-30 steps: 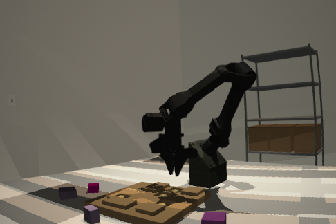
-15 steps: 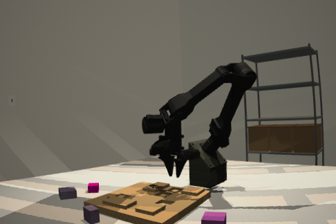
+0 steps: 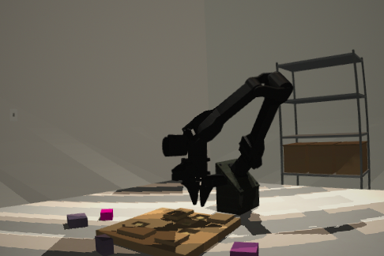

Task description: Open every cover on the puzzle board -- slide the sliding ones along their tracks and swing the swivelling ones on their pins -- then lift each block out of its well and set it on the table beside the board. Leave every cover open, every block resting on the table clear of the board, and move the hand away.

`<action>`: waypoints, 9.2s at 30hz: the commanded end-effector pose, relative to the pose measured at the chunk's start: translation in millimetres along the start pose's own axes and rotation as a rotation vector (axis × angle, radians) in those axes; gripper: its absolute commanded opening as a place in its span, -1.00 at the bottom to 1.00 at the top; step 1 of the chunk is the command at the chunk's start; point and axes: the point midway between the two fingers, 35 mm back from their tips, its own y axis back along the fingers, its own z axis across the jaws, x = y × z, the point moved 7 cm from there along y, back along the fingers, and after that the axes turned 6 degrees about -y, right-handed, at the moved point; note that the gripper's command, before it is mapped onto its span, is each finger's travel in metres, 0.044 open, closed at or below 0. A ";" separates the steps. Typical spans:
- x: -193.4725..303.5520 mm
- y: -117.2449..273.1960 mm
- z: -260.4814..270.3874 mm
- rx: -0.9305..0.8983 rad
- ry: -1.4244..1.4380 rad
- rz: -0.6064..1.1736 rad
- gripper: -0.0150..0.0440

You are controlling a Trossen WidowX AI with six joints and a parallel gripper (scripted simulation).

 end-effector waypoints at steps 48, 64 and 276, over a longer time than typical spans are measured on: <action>3.8 -15.6 -0.6 -0.006 -0.108 0.011 0.00; 3.9 -31.6 0.0 -0.007 -0.108 0.012 0.00; 18.5 -3.8 198.7 -0.007 -0.104 0.011 -0.22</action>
